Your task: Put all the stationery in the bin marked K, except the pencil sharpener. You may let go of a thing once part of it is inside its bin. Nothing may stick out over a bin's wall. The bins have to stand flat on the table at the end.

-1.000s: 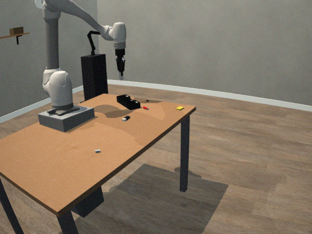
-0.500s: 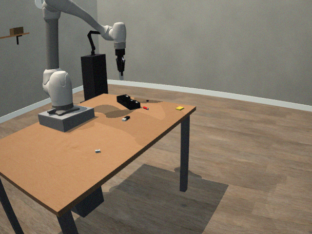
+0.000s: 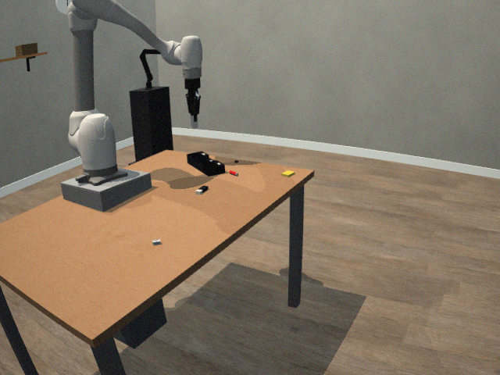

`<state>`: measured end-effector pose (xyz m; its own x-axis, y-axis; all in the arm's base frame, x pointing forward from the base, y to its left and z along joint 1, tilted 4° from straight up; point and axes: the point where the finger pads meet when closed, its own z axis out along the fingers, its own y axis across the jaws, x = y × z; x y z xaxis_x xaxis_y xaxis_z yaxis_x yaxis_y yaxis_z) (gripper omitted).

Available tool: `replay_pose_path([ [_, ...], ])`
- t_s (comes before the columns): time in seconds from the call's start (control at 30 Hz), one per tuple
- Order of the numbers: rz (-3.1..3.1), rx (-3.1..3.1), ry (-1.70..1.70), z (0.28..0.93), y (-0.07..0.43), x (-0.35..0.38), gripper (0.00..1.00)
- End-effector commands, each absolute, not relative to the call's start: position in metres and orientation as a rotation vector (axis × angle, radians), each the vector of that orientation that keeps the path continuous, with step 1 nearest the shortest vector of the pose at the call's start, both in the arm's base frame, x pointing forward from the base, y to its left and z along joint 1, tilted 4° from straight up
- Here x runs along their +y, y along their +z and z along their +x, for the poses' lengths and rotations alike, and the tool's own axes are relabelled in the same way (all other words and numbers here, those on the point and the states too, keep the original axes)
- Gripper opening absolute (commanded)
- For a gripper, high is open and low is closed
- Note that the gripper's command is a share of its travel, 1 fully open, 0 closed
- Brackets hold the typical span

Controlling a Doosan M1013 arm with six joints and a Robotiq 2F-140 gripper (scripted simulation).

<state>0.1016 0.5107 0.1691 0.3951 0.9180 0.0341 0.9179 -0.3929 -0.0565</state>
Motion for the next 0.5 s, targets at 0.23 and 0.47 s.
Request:
replay_pose_path([
  [0.23, -2.568, -1.687, -0.007, 0.105, 0.174, 0.514, 0.15],
  [0.47, -2.286, -2.058, -0.024, 0.143, 0.154, 0.475, 0.31],
])
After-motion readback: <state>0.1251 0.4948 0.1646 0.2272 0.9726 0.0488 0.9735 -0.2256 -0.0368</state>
